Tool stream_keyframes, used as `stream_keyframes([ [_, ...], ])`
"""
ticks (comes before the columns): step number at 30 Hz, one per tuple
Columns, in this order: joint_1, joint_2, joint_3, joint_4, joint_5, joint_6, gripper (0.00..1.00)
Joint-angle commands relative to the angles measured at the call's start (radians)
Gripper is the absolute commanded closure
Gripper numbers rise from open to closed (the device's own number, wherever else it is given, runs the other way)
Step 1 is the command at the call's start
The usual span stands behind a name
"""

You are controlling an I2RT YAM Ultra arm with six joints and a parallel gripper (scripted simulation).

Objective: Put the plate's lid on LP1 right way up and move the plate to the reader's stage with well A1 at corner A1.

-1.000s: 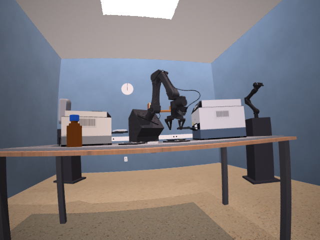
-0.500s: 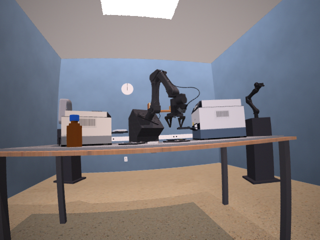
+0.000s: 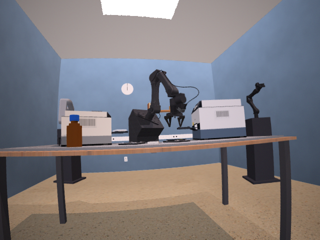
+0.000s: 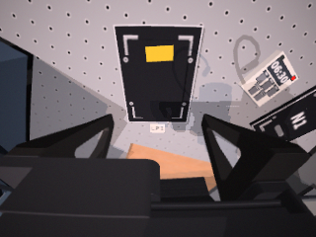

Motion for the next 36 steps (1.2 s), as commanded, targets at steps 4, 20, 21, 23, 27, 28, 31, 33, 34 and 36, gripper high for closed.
stream_keyframes([
  [4,-0.040,0.061,0.083,-0.039,0.005,-0.062,0.00],
  [20,-0.241,0.210,0.088,-0.073,-0.079,-0.282,0.00],
  [21,-0.257,0.191,0.078,-0.055,-0.087,-0.295,0.00],
  [23,-0.289,0.236,0.125,-0.086,-0.101,-0.328,0.00],
  [27,-0.351,0.265,0.080,-0.058,-0.131,-0.388,0.00],
  [28,-0.363,0.287,0.137,-0.098,-0.131,-0.407,0.00],
  [31,-0.392,0.308,0.142,-0.105,-0.142,-0.439,0.00],
  [33,-0.408,0.278,0.139,-0.091,-0.150,-0.455,0.00],
  [34,-0.424,0.287,0.093,-0.068,-0.160,-0.468,0.00],
  [36,-0.455,0.342,0.143,-0.104,-0.173,-0.501,0.00],
])
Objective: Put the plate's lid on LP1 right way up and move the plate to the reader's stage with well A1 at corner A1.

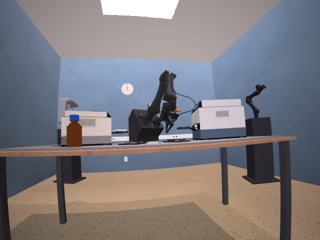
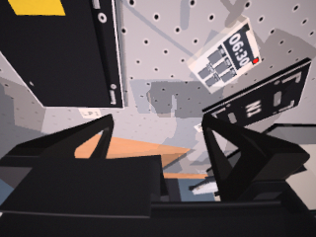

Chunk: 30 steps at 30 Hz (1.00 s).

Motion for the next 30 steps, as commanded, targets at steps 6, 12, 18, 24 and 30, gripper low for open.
stream_keyframes([
  [6,-0.128,0.085,0.039,-0.025,-0.069,-0.157,0.00],
  [12,-0.203,0.135,0.050,-0.036,-0.101,-0.236,0.00],
  [18,-0.277,0.166,-0.004,0.003,-0.133,-0.309,0.00],
  [24,-0.371,0.242,0.065,-0.051,-0.175,-0.410,0.00],
  [30,-0.428,0.266,0.026,-0.022,-0.195,-0.468,0.00],
])
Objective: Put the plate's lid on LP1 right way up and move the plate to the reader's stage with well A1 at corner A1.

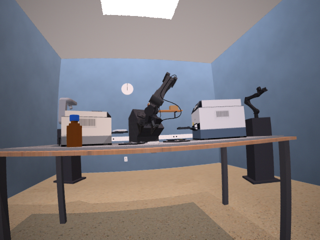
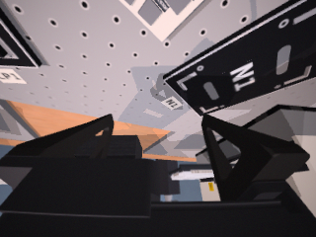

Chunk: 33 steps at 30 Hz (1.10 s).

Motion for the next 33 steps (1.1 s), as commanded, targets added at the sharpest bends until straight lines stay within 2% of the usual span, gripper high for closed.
stream_keyframes([
  [1,-0.043,0.028,0.038,-0.032,-0.042,-0.075,0.00],
  [6,-0.110,0.056,-0.017,0.008,-0.062,-0.145,0.00],
  [7,-0.134,0.080,0.038,-0.032,-0.080,-0.168,0.00],
  [11,-0.188,0.107,0.032,-0.006,-0.091,-0.227,0.00],
  [12,-0.213,0.129,0.043,-0.036,-0.114,-0.250,0.00],
  [17,-0.253,0.150,0.040,-0.031,-0.122,-0.294,0.00],
  [18,-0.280,0.174,0.051,-0.044,-0.148,-0.321,0.00],
  [24,-0.358,0.217,0.045,-0.027,-0.159,-0.407,0.00],
  [25,-0.385,0.235,0.051,-0.042,-0.185,-0.430,0.00],
  [33,-0.493,0.303,0.058,-0.047,-0.222,-0.545,0.00],
])
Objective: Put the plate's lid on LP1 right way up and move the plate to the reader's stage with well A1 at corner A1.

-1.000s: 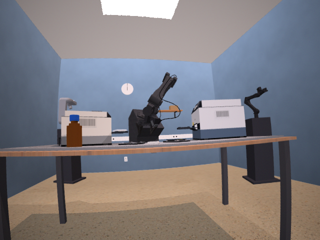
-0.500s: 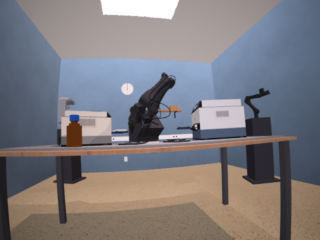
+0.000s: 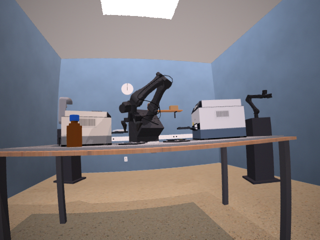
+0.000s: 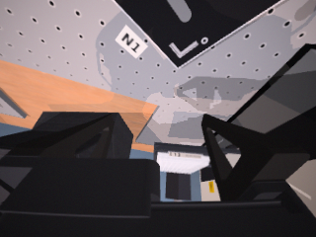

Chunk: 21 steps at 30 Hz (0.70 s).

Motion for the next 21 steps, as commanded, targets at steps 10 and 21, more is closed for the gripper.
stream_keyframes([
  [10,-0.187,0.106,0.036,-0.024,-0.096,-0.223,0.00],
  [21,-0.333,0.205,0.053,-0.039,-0.146,-0.382,0.00],
])
